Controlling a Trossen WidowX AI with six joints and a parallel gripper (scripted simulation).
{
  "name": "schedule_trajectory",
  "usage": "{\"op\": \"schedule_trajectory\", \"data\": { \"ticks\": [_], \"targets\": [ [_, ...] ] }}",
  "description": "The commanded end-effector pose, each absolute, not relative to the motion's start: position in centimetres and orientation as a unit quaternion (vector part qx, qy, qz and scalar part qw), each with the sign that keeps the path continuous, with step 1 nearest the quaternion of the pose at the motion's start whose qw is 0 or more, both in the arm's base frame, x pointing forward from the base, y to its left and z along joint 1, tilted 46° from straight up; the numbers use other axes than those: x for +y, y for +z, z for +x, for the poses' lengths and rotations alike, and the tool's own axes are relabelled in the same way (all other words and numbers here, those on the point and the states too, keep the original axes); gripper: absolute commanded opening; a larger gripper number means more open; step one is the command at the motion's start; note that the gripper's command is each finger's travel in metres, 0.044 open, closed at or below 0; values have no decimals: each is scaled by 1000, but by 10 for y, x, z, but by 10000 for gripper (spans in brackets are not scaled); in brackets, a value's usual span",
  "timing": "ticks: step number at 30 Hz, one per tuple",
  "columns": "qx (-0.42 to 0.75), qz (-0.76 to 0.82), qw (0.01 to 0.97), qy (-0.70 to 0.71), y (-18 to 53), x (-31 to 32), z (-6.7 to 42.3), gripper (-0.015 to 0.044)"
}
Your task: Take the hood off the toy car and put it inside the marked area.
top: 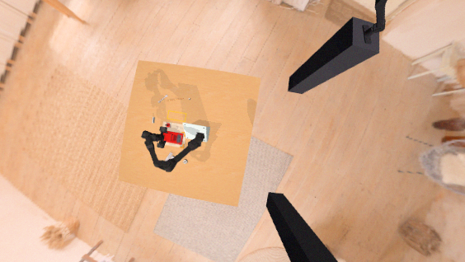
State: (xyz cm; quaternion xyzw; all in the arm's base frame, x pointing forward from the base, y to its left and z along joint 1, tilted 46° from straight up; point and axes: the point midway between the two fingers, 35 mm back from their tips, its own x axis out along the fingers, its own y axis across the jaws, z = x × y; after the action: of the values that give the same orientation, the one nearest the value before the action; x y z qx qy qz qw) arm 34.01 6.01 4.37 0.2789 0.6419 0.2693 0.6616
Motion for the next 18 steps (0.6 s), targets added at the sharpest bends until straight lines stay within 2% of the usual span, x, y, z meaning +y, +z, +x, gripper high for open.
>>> {"op": "schedule_trajectory", "data": {
  "ticks": [1,18],
  "targets": [
    [641,276,664,269,46,56,341,0],
    [641,276,664,268,79,22,339,0]
  ]
}}
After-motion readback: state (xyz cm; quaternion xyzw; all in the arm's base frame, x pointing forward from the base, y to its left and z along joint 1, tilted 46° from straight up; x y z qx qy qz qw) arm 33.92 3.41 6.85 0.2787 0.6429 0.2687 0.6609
